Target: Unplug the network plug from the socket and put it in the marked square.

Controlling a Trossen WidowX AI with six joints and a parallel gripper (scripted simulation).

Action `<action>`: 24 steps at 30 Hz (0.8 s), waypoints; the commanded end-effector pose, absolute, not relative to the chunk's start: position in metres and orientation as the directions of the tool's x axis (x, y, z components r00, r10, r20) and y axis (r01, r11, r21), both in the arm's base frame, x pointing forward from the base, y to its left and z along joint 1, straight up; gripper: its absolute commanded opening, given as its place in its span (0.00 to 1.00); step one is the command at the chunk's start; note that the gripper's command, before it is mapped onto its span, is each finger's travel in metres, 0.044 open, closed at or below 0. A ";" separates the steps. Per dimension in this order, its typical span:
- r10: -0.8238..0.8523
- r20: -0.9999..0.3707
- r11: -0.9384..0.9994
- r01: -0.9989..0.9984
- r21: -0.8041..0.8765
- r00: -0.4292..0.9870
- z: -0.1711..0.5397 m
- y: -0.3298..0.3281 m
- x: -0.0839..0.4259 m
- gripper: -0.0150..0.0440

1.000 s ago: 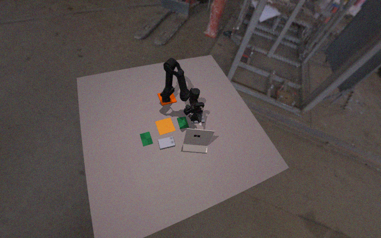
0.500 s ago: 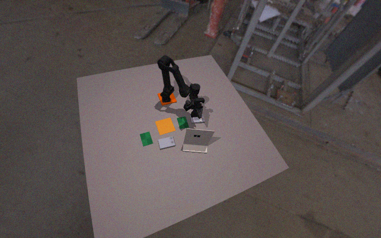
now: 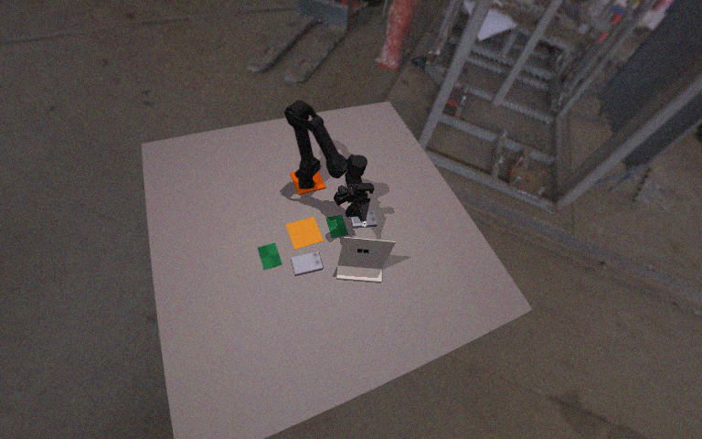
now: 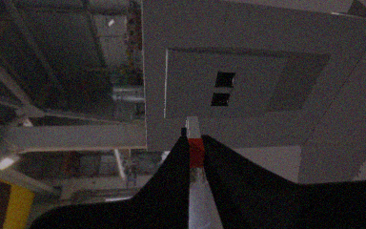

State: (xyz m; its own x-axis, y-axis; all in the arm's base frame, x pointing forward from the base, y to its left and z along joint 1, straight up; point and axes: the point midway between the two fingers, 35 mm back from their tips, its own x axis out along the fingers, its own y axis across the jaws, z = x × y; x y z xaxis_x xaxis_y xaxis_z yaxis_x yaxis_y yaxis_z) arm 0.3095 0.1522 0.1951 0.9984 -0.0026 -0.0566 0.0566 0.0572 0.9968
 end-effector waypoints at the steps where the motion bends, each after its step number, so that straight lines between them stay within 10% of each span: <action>1: -0.010 -0.091 0.076 0.091 0.993 0.996 0.192 0.142 0.315 0.25; 24: -0.083 -0.337 0.157 0.346 0.925 0.938 0.161 0.072 0.327 0.25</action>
State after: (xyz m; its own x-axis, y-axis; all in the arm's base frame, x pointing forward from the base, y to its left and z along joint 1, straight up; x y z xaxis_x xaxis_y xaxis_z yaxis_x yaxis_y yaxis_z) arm 0.3275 0.0817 0.1634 0.9494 -0.0772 -0.3043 0.3131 0.1610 0.9360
